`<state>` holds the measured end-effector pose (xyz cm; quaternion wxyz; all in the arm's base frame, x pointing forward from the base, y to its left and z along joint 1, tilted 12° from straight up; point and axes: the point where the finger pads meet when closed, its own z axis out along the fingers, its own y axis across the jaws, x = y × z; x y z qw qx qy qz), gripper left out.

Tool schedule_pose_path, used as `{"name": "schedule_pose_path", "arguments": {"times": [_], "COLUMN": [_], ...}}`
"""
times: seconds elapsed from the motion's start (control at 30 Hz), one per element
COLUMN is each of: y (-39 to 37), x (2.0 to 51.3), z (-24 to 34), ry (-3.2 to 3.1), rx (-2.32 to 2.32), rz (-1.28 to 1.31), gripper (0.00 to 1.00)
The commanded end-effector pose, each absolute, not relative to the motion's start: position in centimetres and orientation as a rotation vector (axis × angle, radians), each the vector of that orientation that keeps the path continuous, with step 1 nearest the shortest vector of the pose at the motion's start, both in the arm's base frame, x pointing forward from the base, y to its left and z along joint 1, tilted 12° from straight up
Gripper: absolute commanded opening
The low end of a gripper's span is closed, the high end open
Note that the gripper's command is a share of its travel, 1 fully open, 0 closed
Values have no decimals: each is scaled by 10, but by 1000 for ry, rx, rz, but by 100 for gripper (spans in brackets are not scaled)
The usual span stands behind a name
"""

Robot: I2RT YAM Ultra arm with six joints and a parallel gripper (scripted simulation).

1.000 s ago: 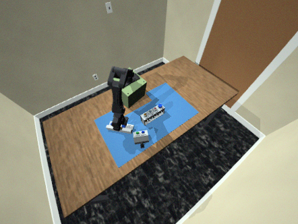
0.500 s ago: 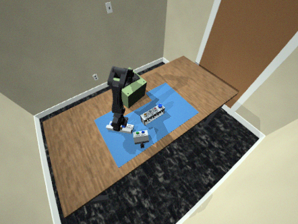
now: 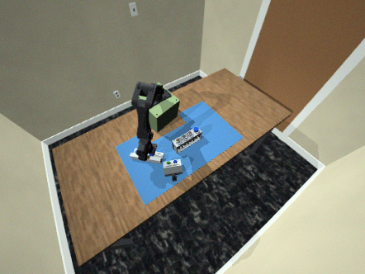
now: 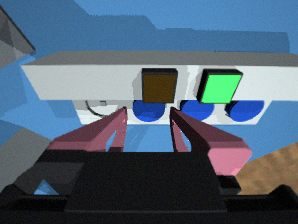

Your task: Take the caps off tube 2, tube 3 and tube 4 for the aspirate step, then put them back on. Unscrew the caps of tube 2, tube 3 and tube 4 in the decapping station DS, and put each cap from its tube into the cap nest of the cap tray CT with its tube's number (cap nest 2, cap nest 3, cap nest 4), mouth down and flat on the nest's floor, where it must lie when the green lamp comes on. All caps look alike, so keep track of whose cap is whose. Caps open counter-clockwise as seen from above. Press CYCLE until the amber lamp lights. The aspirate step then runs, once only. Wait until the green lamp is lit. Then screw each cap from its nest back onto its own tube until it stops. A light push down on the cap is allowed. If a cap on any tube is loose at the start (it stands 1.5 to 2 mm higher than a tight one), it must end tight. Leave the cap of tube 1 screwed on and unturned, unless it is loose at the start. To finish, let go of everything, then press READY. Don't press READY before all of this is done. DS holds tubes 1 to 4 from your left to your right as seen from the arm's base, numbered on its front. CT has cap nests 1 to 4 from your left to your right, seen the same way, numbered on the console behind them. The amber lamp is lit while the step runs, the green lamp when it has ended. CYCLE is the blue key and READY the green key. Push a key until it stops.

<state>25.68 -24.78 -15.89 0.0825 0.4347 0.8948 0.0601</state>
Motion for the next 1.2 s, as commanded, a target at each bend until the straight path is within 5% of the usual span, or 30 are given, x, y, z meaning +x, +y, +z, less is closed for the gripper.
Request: {"name": "schedule_pose_path", "arguments": {"times": [0.0,0.67,0.7,1.17], "y": [-254,-255,-255,-255], "x": [261,263,263,263], "z": [-156,-162,-162,-162], "ry": [2652,2652,2652,2652], "rx": [1289,1289,1289,1289], "rz": [163,163,163,163], "gripper": [47,47,0,0]}}
